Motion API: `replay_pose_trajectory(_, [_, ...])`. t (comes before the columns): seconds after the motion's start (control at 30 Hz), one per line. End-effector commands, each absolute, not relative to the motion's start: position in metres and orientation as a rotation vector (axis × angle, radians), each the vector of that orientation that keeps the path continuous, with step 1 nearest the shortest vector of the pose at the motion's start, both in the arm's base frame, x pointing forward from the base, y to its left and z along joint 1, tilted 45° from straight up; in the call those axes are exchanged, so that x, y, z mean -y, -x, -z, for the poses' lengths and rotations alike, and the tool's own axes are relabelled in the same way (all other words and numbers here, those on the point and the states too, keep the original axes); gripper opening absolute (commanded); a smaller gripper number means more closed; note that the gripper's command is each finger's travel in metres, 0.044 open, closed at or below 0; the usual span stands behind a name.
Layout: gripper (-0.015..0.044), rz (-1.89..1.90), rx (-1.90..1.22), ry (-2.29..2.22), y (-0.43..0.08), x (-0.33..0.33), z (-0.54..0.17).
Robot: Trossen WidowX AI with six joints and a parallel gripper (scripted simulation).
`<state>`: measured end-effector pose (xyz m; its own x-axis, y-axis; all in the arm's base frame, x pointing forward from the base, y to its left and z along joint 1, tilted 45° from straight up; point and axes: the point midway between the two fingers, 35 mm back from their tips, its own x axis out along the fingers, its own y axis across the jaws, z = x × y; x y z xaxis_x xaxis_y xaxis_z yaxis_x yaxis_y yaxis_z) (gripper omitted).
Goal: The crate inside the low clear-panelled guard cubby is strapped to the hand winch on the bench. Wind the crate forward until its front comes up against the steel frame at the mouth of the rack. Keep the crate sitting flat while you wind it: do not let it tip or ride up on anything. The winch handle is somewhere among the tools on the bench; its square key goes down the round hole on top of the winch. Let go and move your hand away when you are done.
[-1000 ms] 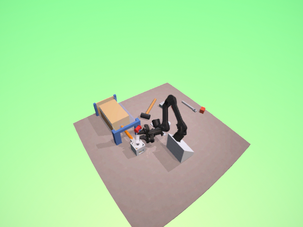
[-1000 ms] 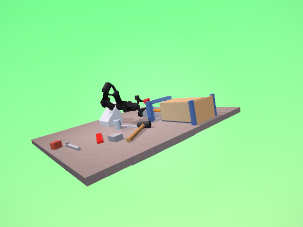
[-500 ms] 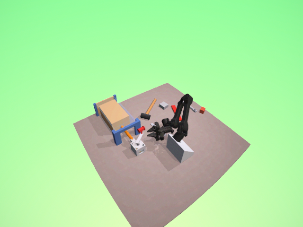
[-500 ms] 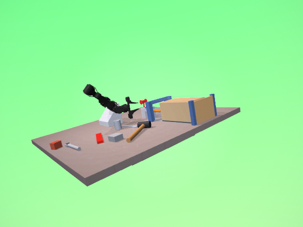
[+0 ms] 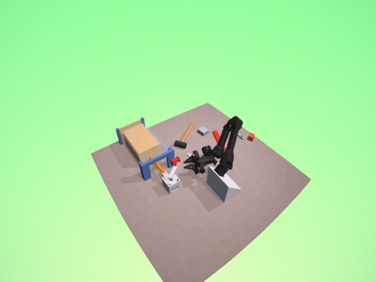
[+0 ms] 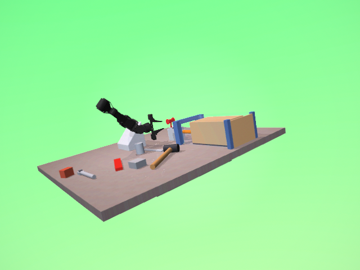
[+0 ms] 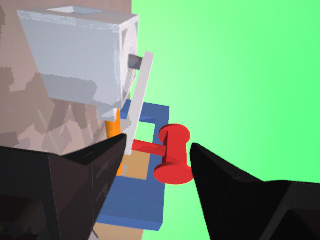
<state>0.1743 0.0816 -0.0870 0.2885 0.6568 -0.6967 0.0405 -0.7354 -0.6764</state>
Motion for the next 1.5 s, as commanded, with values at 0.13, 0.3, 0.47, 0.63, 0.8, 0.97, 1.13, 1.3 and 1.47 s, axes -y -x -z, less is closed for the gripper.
replay_pose_trajectory(0.13, [0.0240, -1.496, 0.609, 2.031, -0.179, -0.114, 0.055])
replay_pose_trajectory(0.3, [0.0240, -1.470, 0.618, 2.023, -0.174, -0.141, 0.029])
replay_pose_trajectory(0.47, [0.0240, -1.458, 0.624, 2.015, -0.171, -0.149, 0.022])
replay_pose_trajectory(0.63, [0.0240, -1.458, 0.624, 2.015, -0.171, -0.149, 0.022])
replay_pose_trajectory(0.8, [0.0240, -1.453, 0.637, 2.022, -0.175, -0.148, 0.022])
replay_pose_trajectory(0.97, [0.0240, -1.453, 0.637, 2.022, -0.175, -0.148, 0.022])
replay_pose_trajectory(1.13, [0.0240, -1.453, 0.637, 2.022, -0.175, -0.148, 0.022])
replay_pose_trajectory(1.3, [0.0371, -1.629, 0.394, 1.914, -0.189, -0.160, 0.037])
replay_pose_trajectory(1.47, [0.0440, -1.820, 0.020, 1.806, -0.201, -0.177, 0.056])
